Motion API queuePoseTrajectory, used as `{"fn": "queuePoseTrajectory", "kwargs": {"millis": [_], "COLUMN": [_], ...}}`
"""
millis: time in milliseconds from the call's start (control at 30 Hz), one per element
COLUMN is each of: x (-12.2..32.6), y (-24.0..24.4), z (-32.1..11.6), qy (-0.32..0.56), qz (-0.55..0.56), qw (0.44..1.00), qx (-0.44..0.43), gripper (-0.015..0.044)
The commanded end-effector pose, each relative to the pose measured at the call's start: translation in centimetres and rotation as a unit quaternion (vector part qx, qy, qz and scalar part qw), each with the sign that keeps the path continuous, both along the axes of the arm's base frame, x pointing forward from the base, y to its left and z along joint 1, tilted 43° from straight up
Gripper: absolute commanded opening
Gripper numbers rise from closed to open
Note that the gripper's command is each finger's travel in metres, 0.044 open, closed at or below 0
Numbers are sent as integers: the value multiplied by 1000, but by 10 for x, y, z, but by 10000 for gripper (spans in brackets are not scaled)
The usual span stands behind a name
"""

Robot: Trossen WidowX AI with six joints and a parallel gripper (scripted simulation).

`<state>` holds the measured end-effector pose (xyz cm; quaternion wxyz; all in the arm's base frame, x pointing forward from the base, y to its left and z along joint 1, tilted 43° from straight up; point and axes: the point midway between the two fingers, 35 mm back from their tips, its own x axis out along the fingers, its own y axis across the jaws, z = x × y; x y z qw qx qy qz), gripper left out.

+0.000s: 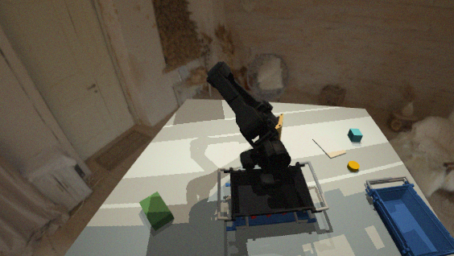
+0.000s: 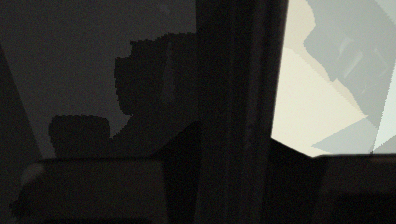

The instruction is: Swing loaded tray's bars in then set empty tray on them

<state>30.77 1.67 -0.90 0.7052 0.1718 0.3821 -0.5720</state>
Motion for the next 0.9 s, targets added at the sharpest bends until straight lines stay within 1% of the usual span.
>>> {"fn": "queuePoseTrajectory", "kwargs": {"millis": [0, 800, 867], "x": [-3, -3, -3], "y": [-5, -5, -6], "z": [-3, -3, -3], "qy": [7, 7, 7], "qz": [-7, -7, -8], "qw": [1000, 1000, 1000], "qx": [-2, -2, -3], "gripper": [88, 440, 440]}}
